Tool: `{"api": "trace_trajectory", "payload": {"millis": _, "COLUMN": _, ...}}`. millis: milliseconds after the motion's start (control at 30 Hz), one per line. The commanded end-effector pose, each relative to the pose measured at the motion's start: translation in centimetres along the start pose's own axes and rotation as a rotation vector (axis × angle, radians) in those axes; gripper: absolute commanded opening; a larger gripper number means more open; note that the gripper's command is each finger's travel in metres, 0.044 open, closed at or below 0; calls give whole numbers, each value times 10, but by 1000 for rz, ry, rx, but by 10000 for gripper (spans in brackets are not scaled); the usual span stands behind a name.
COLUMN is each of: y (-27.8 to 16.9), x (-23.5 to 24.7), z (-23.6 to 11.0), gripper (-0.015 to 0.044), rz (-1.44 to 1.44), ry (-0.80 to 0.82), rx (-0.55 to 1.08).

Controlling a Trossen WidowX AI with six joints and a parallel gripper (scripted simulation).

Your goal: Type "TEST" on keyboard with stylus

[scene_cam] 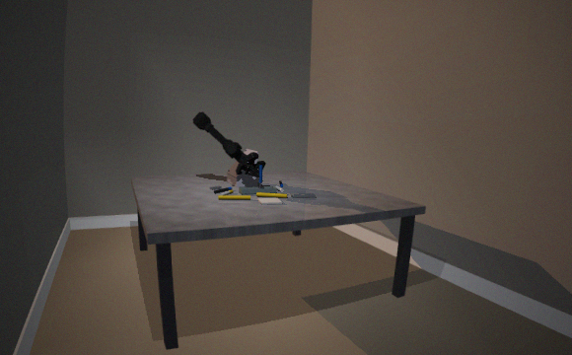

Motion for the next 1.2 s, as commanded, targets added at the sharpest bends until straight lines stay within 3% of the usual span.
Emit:
{"api": "trace_trajectory", "payload": {"millis": 0, "y": 1, "x": -1, "z": 1, "gripper": 81, "rz": -4, "ry": -2, "rx": -7}}
{"api": "trace_trajectory", "payload": {"millis": 1167, "y": -15, "x": -1, "z": 10, "gripper": 81, "rz": -4, "ry": -2, "rx": -7}}
Point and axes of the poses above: the point midway between the two fingers, 35 mm back from their tips, its own z axis out along the fingers, its own x axis across the jaws, y = z × x, the point moved 5 cm from there along -z, back along the fingers, and after that the axes turned 2 degrees about -z, right-handed, at the moved point
